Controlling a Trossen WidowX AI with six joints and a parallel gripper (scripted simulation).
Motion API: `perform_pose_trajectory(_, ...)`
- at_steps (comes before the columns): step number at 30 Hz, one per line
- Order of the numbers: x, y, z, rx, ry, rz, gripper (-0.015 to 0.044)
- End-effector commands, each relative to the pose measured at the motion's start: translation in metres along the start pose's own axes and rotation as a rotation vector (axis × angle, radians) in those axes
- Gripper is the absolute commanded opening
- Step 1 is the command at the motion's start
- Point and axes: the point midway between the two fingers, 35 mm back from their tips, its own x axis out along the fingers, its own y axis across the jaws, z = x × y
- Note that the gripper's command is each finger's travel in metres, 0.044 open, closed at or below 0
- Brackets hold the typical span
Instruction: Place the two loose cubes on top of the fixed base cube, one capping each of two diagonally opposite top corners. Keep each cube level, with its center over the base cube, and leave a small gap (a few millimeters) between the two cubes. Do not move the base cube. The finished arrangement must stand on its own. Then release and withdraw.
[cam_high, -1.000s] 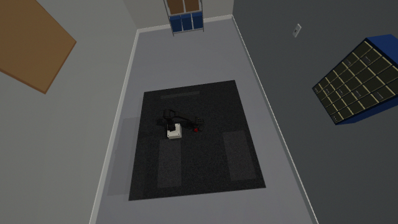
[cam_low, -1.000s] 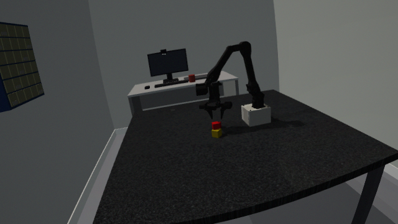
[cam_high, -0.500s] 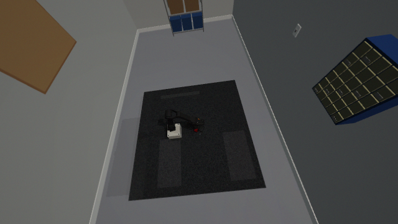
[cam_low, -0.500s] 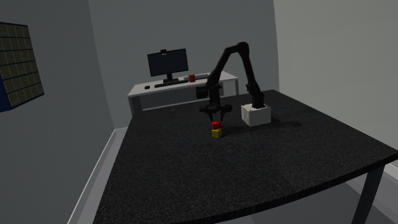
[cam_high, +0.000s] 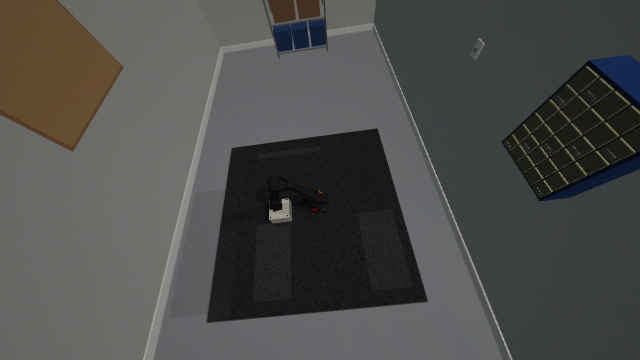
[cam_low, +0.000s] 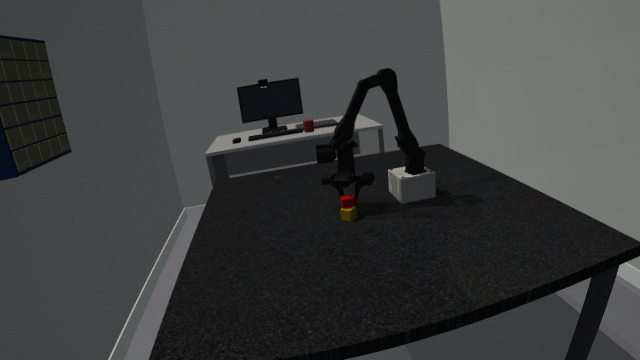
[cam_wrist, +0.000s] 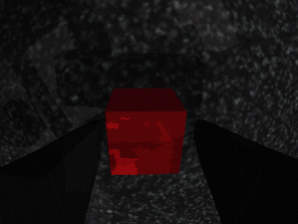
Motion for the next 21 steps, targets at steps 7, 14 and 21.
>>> perform_pose_trajectory(7, -0.001, 0.001, -0.001, -0.004, 0.006, 0.007, 0.0105)
perform_pose_trajectory(14, -0.021, -0.003, 0.001, -0.004, 0.006, 0.007, 0.0105)
perform_pose_trajectory(21, -0.042, -0.005, 0.002, -0.004, 0.006, 0.006, 0.0105)
